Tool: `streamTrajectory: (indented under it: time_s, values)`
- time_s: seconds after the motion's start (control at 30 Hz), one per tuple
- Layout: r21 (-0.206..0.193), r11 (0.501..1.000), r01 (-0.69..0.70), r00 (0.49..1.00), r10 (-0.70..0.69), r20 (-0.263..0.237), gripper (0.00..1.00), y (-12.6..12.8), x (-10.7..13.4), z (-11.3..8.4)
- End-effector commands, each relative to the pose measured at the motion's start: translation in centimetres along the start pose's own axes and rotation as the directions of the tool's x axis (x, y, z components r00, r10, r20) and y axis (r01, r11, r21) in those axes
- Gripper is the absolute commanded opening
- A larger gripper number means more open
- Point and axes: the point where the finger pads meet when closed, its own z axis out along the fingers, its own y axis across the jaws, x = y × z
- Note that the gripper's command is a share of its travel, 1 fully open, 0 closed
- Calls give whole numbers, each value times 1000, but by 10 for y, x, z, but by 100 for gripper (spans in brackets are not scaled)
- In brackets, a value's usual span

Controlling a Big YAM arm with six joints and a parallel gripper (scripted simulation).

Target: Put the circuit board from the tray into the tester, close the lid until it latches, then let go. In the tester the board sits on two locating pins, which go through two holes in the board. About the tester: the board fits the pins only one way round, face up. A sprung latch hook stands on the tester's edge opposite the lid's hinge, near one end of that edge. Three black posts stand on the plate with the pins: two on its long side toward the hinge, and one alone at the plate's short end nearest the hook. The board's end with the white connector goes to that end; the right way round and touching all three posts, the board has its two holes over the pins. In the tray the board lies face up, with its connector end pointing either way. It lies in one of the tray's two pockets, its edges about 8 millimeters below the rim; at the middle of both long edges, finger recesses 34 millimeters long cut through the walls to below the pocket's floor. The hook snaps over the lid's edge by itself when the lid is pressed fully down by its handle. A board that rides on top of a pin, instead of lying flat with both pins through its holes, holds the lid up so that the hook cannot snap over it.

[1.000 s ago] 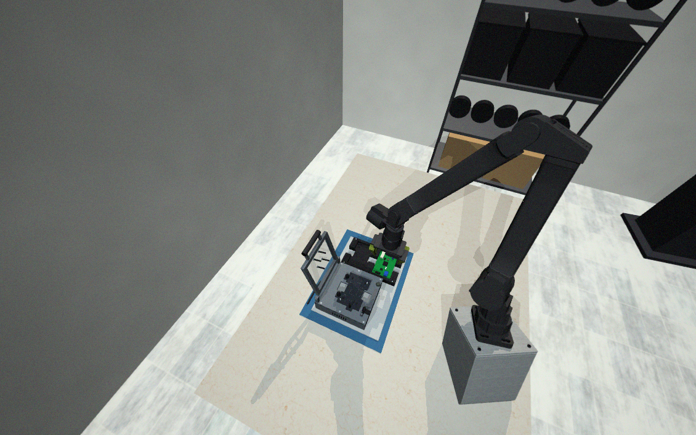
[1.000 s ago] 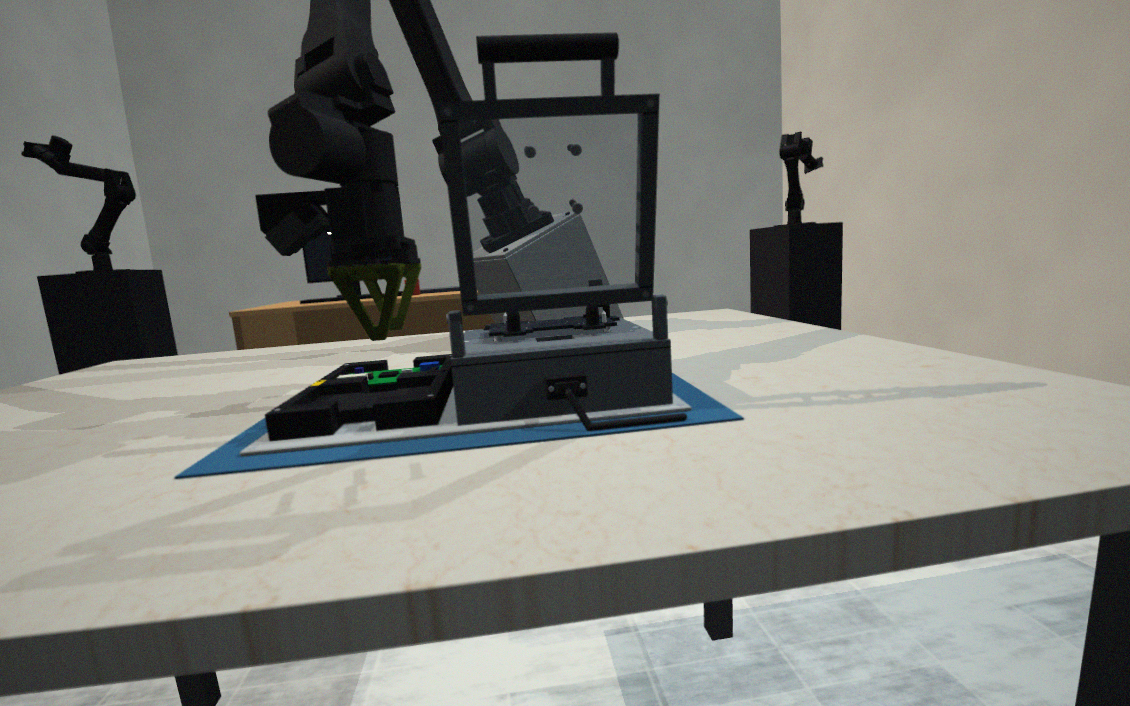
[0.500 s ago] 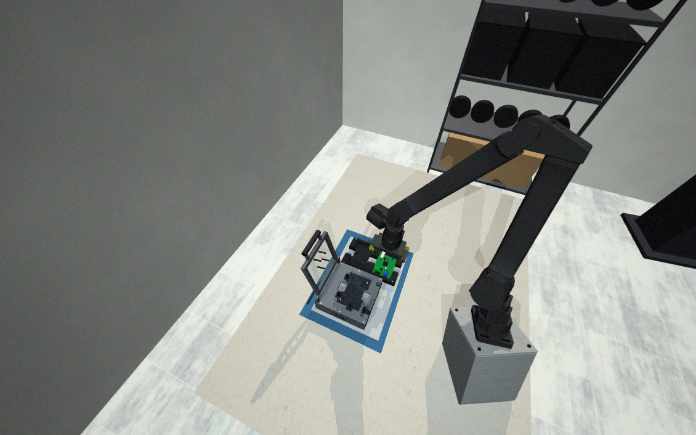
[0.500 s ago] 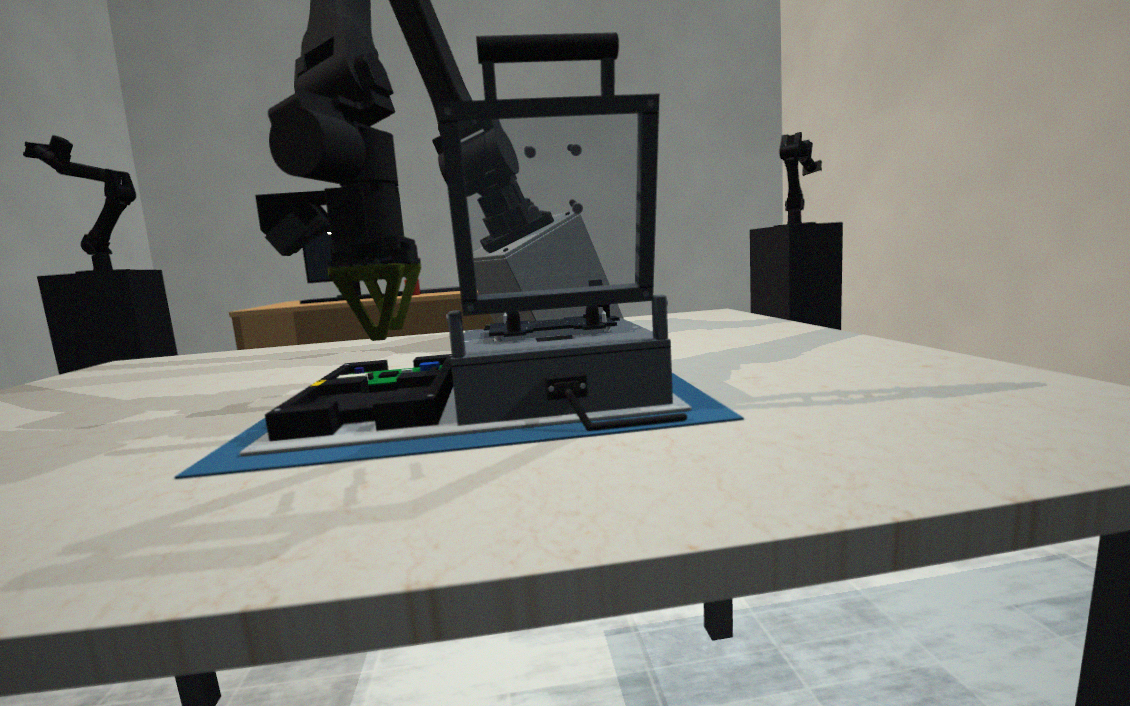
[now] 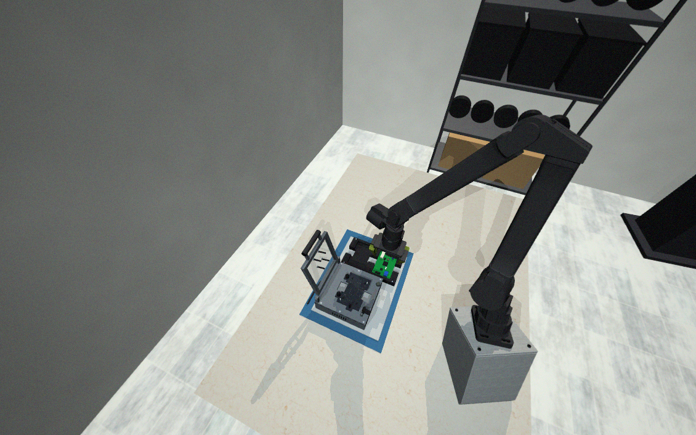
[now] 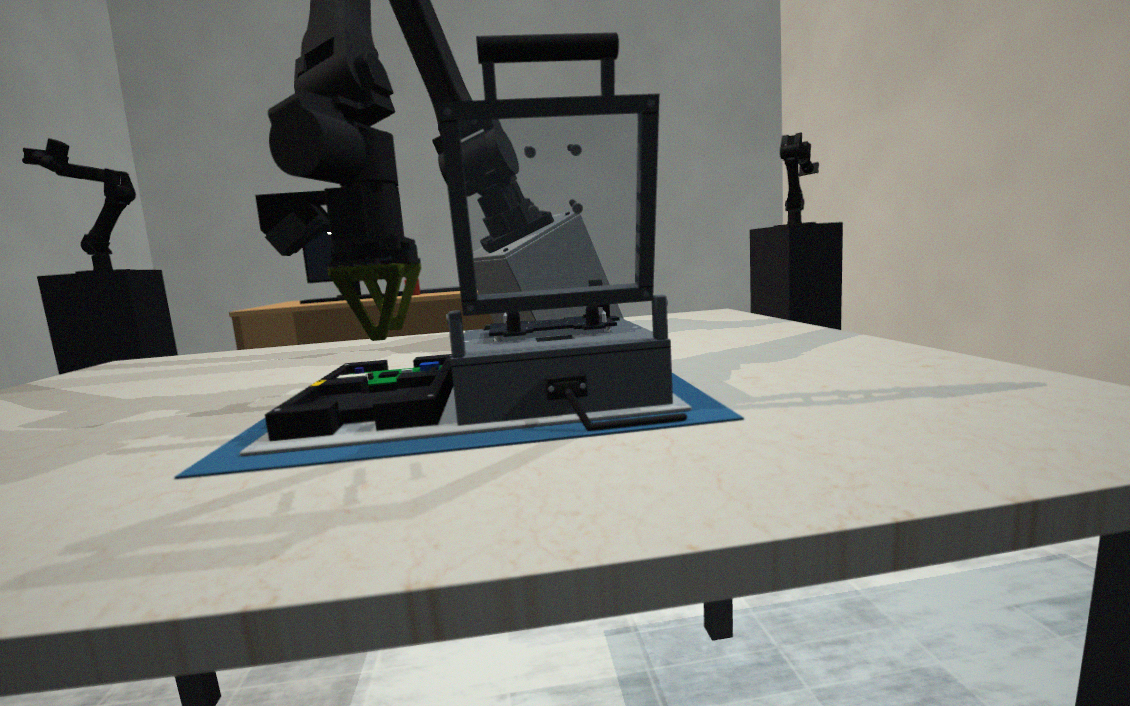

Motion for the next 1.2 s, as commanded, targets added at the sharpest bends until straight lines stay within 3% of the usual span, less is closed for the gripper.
streamTrajectory:
  time_s: [0.0,1.17]
  values:
    - [-13,1000,-4,1000,4,10,92,3,-8,1]
    - [-2,1000,-1,1000,1,5,92,-1,-6,35]
